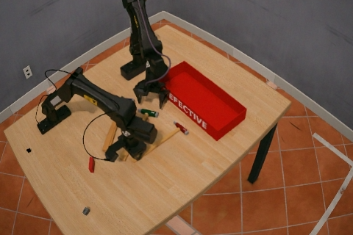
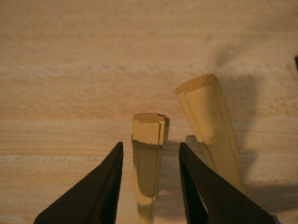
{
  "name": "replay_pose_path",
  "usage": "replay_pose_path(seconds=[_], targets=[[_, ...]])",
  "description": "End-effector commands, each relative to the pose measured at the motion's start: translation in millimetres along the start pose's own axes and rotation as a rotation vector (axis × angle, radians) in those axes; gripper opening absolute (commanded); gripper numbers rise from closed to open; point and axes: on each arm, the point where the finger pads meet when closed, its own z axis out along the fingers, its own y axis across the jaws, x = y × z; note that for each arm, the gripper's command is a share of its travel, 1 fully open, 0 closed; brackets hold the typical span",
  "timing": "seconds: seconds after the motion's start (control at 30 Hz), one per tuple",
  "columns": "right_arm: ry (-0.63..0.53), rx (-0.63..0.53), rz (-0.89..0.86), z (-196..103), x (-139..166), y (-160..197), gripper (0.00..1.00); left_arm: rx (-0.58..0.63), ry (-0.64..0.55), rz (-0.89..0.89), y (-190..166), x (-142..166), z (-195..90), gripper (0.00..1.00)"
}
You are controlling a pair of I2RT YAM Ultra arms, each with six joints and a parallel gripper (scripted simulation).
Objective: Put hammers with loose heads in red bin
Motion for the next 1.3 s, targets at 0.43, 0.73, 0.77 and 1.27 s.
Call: replay_pose_path(seconds=[0.43,0.73,0.77,1.27], targets=[[-0.003,-0.002,0.007,12.8,-1.4,-1.0,0.47,-0.015,-0.039,0.01,4.2,-9.1,-5.8,1.0],[0.002,-0.012,0.007,7.7,-0.4,1.2,0.32,-0.015,-0.039,0.01,4.2,-9.1,-5.8,1.0],[0.002,-0.012,0.007,7.7,-0.4,1.2,0.27,-0.015,-0.039,0.01,4.2,-9.1,-5.8,1.0],[0.002,-0.012,0.007,7.7,0.3,1.9,0.11,-0.015,-0.039,0.01,4.2,-9.1,-5.8,1.0]])
